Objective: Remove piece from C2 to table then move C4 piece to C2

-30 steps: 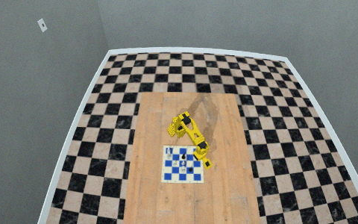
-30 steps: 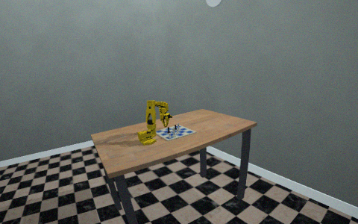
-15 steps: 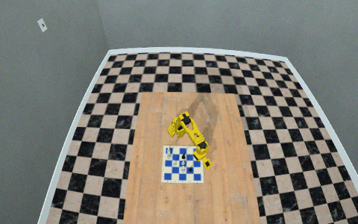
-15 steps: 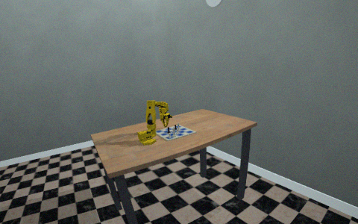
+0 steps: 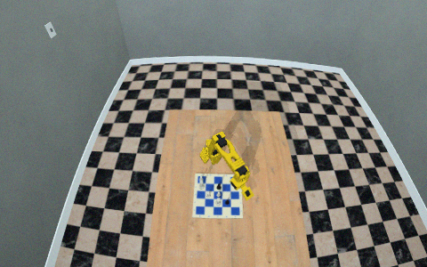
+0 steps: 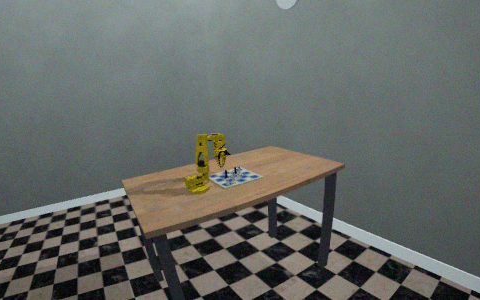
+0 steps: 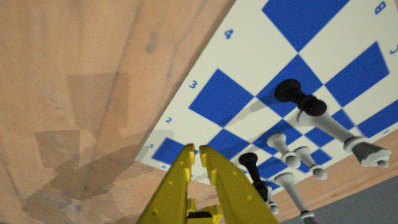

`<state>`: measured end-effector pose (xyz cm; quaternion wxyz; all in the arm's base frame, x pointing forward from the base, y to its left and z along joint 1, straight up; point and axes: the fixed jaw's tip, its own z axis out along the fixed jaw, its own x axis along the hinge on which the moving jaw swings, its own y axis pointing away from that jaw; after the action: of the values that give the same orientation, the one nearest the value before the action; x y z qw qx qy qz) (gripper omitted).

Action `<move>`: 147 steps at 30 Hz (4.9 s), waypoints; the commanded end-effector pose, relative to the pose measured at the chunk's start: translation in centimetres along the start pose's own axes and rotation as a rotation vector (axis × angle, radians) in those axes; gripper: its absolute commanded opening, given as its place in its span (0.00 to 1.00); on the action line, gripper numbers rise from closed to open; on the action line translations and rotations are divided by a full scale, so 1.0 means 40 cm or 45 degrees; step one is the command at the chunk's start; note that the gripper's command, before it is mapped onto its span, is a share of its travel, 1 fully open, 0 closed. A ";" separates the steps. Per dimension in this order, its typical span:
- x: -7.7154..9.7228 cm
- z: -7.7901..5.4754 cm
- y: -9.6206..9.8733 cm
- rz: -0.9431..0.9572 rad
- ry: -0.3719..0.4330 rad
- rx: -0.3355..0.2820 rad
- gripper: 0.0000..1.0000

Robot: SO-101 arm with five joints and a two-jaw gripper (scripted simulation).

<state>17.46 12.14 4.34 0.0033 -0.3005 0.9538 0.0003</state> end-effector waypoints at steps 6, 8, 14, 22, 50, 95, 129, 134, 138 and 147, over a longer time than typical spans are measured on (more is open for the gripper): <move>-0.005 -0.083 0.007 -0.014 -0.026 -0.001 0.00; -0.004 -0.100 0.007 -0.014 -0.029 -0.001 0.00; -0.003 -0.125 0.007 -0.012 -0.094 0.001 0.00; -0.002 -0.128 0.005 -0.008 -0.103 0.002 0.00; 0.144 -0.147 -0.129 0.463 -0.673 0.127 0.10; 0.150 -0.072 -0.132 0.479 -0.672 0.131 0.10; 0.150 0.045 -0.132 0.479 -0.672 0.131 0.10; 0.153 0.049 -0.130 0.479 -0.671 0.131 0.10; 0.157 0.053 -0.129 0.478 -0.671 0.131 0.10; 0.157 0.051 -0.129 0.478 -0.671 0.131 0.10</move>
<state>15.35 4.52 2.40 0.2652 -0.1167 0.9566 0.0309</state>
